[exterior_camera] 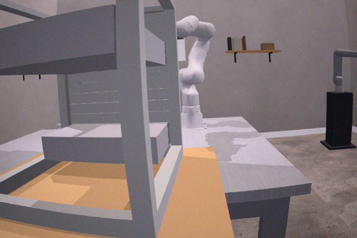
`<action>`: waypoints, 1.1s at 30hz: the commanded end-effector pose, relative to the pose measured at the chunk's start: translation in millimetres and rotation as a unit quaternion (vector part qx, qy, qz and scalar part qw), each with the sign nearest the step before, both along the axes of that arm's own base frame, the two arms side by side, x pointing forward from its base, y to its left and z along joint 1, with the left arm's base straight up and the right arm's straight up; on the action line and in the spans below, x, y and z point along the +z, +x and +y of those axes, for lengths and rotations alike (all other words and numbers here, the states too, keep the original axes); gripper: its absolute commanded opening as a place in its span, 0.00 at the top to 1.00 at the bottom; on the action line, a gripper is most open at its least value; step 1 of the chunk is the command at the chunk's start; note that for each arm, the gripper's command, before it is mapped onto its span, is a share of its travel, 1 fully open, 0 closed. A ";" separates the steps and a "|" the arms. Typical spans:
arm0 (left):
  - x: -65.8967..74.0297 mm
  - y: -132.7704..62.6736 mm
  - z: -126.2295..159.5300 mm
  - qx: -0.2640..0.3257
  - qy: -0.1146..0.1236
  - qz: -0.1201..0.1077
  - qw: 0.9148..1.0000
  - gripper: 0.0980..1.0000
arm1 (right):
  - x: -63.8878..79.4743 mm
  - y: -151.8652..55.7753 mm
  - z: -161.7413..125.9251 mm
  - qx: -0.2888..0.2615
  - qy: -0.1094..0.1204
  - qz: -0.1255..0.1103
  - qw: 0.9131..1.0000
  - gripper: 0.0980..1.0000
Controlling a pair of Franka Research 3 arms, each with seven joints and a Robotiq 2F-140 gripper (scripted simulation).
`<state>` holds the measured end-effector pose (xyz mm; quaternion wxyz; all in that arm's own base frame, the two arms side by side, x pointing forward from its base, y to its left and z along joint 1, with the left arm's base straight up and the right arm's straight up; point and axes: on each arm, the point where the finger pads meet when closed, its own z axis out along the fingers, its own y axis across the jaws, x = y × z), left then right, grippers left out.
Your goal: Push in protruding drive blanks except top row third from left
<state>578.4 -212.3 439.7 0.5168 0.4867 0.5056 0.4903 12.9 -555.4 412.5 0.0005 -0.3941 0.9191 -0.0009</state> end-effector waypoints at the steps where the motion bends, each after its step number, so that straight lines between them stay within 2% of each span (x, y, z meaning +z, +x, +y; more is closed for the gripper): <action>1: 10.4 -1.4 -2.2 -0.002 0.023 0.007 1.000 1.00 | 0.4 -1.7 1.0 -0.002 0.001 0.001 1.000 0.00; 6: 12.9 0.0 -2.1 -0.002 0.023 0.007 1.000 1.00 | 0.4 -1.7 1.0 -0.002 0.001 0.001 1.000 0.00; 12: 12.9 29.8 -2.5 -0.002 0.023 0.007 1.000 1.00 | 0.4 -1.7 1.0 -0.002 0.001 0.001 1.000 0.00; 16: 12.9 36.4 -2.5 -0.002 0.023 0.007 1.000 1.00 | 0.4 -1.7 1.0 -0.002 0.001 0.001 1.000 0.00; 33: 12.9 37.8 -2.6 -0.002 0.023 0.007 1.000 1.00 | 0.4 -1.7 1.0 -0.002 0.001 0.001 1.000 0.00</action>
